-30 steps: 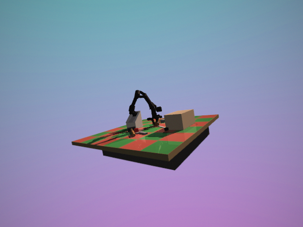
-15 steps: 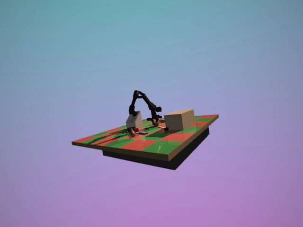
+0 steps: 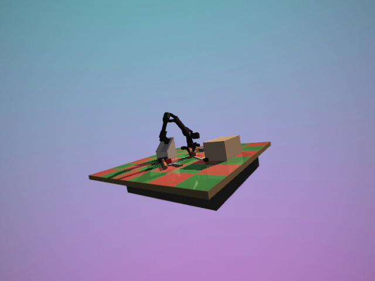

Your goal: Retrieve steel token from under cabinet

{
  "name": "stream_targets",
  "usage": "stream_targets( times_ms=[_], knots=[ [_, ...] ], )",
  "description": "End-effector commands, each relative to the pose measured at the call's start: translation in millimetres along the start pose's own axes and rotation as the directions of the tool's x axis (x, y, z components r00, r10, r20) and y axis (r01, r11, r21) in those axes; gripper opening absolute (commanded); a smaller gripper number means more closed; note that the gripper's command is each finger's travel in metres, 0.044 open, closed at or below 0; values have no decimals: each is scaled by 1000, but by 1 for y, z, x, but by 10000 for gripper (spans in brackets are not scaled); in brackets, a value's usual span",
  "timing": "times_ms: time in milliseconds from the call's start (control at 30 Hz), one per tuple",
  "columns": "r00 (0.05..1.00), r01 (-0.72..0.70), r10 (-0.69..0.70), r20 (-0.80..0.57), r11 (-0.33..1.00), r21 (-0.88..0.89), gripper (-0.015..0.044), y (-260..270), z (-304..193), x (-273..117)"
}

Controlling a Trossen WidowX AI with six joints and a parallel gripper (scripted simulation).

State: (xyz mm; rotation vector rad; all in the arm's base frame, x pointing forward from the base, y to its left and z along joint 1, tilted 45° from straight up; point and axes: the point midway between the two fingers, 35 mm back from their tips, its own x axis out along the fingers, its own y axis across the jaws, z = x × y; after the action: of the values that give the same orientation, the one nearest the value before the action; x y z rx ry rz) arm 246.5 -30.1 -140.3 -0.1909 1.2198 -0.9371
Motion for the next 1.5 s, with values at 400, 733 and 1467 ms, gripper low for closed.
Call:
stream_targets(
  times_ms=[400, 733, 1467],
  knots=[
    [1000, -2, 2, 8, 1000, 2, 0, -14, 17, -2],
    [1000, -2, 2, 8, 1000, 2, 0, -23, 26, -2],
    [1000, 0, 0, 9, 1000, 2, 0, -43, 44, -2]
  ],
)
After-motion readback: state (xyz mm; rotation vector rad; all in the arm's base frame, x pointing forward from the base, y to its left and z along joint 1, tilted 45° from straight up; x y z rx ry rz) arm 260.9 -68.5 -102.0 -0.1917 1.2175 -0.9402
